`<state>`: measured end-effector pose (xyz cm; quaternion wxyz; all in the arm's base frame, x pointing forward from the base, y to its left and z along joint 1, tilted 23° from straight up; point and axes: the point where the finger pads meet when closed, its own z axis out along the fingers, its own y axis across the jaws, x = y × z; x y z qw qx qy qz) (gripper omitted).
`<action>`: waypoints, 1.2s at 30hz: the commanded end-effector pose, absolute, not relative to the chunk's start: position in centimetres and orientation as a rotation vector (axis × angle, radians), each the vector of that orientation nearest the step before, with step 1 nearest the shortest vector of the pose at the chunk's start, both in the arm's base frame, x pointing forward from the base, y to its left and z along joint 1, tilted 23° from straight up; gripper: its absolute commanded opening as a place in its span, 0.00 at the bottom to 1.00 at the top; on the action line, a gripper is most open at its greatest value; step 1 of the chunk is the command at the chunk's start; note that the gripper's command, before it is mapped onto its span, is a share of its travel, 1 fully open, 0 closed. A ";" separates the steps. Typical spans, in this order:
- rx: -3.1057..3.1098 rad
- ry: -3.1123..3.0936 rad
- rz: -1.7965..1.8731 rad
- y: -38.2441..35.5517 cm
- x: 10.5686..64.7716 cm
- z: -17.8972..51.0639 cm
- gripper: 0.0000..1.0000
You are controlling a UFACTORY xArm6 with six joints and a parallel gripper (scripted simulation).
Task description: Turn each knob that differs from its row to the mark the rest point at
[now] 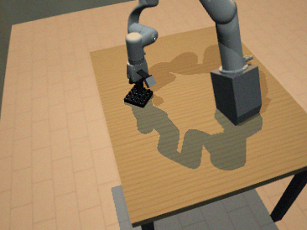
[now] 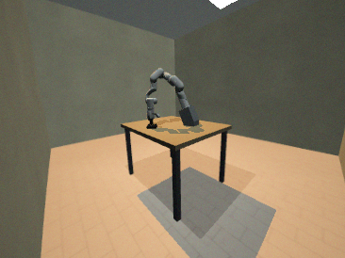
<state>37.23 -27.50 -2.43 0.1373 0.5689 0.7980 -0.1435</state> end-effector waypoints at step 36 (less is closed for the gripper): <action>2.343 1.464 -0.223 -27.5 37.3 -2.3 0.08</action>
